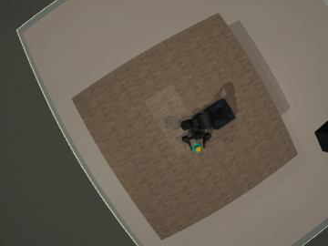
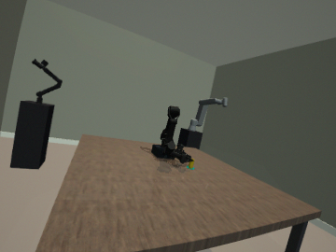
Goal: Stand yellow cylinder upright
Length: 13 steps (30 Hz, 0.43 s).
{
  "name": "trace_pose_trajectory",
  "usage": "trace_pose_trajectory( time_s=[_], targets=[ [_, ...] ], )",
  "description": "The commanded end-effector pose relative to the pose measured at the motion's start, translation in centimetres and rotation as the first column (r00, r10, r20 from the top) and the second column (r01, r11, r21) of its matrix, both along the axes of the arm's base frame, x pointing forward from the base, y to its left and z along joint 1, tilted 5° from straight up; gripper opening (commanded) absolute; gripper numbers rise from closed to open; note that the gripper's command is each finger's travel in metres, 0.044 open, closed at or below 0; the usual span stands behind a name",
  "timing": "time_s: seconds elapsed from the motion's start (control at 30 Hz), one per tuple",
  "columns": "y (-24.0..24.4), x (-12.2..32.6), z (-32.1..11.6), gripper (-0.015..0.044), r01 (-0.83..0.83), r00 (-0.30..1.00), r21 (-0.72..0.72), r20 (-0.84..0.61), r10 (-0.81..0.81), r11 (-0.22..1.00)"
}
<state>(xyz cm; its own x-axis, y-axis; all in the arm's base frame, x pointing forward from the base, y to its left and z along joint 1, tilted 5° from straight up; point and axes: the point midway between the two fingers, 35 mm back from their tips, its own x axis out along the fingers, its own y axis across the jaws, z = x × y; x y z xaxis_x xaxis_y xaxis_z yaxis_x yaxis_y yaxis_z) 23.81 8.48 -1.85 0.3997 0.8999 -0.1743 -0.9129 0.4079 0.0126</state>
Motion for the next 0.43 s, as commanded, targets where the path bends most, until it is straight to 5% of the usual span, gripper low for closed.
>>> trace_pose_trajectory(
  time_s=[0.0,0.4],
  targets=[
    [0.1,0.2,1.3,0.0400,0.001,1.000,0.002,-0.008,-0.001,1.000],
    [0.4,0.5,4.9,0.0400,0.000,1.000,0.004,-0.010,0.000,1.000]
  ],
)
